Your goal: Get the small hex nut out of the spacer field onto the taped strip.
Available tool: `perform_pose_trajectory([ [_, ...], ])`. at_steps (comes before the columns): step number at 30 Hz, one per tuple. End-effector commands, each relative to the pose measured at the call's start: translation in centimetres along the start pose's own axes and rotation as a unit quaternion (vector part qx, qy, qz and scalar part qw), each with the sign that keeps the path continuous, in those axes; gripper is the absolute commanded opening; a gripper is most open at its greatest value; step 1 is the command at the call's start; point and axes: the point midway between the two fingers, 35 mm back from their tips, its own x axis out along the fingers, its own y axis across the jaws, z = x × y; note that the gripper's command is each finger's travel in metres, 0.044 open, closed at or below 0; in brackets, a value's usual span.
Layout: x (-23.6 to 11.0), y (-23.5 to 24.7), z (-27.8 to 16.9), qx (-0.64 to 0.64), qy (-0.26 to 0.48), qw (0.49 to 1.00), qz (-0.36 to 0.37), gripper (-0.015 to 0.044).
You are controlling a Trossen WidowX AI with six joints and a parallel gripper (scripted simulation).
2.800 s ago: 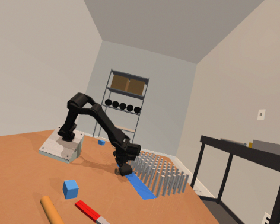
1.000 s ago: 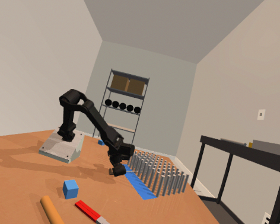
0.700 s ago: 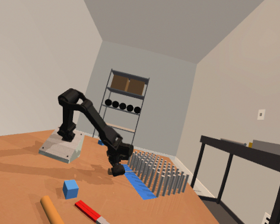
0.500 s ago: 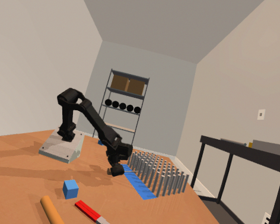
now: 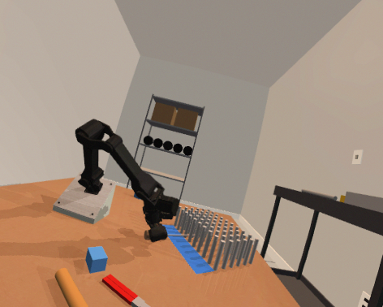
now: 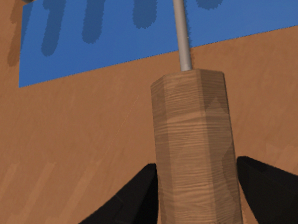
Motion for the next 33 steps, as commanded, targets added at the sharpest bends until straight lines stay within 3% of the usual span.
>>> perform_pose_trajectory([
  [1, -0.2, 0.0, -0.3, -0.001, -0.001, 1.000, 0.000, 0.0000],
  [33, -1.0, 0.0, -2.3, -0.002, 0.000, 1.000, 0.000, 0.0000],
])
